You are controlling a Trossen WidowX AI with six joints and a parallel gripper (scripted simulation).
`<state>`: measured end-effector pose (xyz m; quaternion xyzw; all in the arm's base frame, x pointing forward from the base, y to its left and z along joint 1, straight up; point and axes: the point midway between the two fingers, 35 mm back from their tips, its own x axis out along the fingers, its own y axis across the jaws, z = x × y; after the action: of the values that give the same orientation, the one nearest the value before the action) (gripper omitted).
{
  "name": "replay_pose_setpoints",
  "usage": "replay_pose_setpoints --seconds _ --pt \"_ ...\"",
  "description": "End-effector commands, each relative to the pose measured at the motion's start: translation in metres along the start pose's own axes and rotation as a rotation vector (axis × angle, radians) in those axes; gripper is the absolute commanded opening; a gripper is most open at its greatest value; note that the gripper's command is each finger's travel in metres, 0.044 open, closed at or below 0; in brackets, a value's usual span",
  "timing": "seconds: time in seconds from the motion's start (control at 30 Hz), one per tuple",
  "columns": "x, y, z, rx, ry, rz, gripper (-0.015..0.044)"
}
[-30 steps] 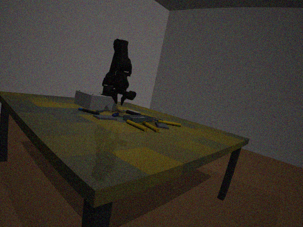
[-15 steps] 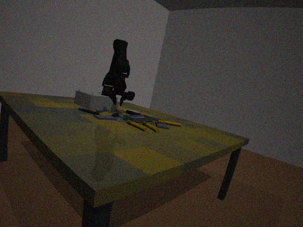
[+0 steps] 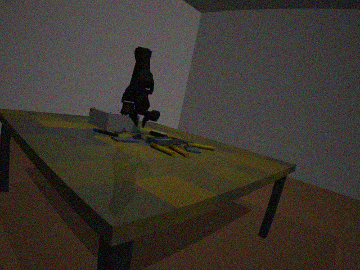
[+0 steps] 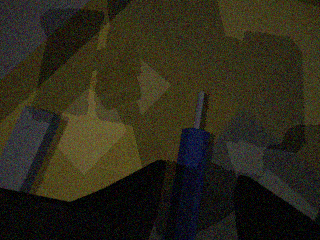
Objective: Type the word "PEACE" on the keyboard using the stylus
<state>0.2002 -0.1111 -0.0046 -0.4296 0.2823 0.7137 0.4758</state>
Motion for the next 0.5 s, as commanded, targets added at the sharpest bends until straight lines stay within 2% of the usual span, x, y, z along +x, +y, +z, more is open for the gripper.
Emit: replay_pose_setpoints --seconds 0.0,0.47 --pt "0.0043 0.0003 -0.0009 -0.001 -0.01 0.001 0.015" --pt "0.0113 0.0005 -0.0045 -0.001 -0.01 0.001 0.015"
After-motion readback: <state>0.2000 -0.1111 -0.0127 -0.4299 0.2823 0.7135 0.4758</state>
